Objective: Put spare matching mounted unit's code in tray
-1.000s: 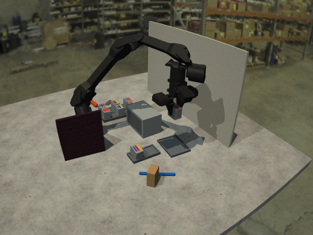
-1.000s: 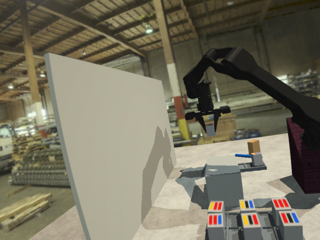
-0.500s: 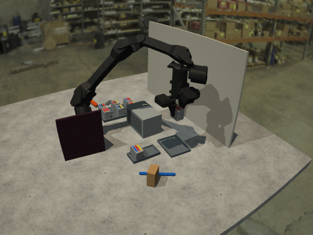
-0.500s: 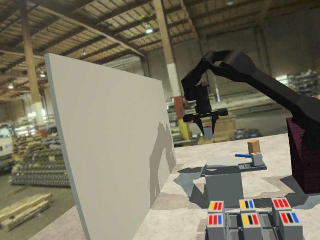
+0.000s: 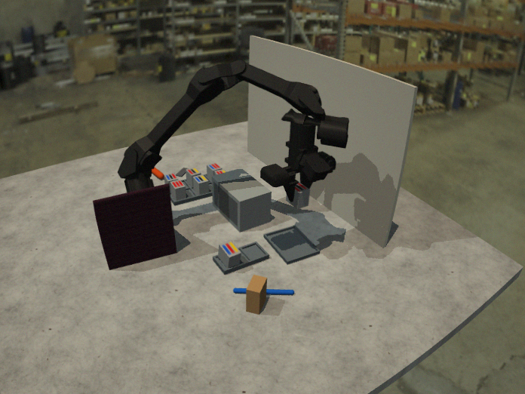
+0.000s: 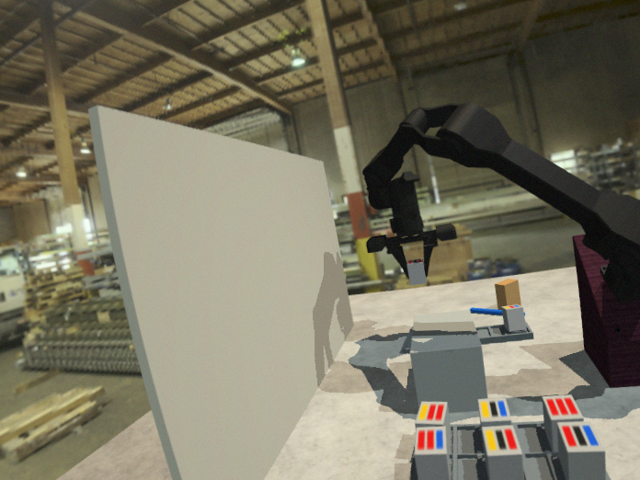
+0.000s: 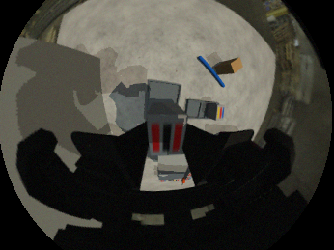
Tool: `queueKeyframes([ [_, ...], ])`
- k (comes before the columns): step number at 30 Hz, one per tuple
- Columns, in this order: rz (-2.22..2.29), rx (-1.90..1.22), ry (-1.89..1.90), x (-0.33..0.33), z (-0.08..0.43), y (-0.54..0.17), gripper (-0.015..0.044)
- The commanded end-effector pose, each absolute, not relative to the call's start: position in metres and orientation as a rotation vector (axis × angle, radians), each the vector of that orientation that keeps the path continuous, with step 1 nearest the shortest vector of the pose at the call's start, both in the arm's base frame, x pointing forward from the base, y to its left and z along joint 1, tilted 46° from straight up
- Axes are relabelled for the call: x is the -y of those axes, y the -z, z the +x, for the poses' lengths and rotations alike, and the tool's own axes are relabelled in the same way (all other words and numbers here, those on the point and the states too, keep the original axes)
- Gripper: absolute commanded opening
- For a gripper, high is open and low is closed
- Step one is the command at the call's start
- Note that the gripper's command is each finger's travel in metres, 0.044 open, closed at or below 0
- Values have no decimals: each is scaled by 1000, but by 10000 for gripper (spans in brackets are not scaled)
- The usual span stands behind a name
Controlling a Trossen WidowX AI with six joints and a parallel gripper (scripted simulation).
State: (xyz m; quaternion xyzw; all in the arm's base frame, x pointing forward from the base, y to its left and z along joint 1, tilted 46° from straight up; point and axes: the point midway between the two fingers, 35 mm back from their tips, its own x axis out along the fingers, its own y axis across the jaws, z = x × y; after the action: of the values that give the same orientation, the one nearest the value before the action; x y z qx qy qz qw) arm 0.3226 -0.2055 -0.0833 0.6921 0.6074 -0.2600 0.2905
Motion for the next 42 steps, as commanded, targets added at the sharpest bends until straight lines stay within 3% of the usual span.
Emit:
queueKeyframes([
  [1,1857,-1614,696,204,323,86,0],
  [42,1857,-1613,696,174,332,118,0],
])
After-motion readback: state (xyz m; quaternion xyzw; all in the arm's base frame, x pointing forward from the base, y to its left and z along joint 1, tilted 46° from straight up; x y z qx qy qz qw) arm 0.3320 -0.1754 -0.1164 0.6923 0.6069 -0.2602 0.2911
